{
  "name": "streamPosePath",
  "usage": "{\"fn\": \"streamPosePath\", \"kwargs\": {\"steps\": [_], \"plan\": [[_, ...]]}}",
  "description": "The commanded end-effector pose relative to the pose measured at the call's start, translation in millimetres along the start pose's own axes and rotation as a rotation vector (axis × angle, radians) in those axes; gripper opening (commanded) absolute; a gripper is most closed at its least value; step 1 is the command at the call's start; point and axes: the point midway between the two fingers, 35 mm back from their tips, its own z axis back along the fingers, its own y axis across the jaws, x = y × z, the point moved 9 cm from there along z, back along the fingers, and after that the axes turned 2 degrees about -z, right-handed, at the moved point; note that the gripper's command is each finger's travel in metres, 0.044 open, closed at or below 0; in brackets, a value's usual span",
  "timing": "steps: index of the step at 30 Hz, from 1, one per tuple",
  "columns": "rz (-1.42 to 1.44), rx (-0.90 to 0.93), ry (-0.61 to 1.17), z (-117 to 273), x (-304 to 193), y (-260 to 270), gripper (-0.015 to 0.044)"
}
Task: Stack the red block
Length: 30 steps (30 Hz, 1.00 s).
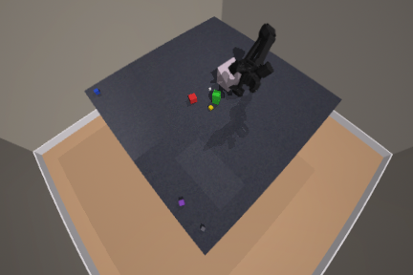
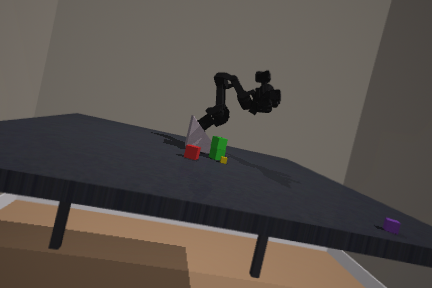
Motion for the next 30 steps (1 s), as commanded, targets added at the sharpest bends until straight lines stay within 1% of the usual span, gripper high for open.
{"fn": "streamPosePath", "kwargs": {"steps": [1, 8, 15, 21, 30], "plan": [[0.066, 0.064, 0.004, -13.4, 5.6, 10.9, 0.044], [0.184, 0.223, 0.054, -42.7, 7.3, 35.7, 0.044], [0.266, 0.411, 0.147, -70.4, -4.6, 59.2, 0.044], [0.276, 0.568, 0.273, -93.3, -24.1, 75.4, 0.044], [0.202, 0.733, 0.493, -120.7, -58.9, 88.8, 0.044]]}}
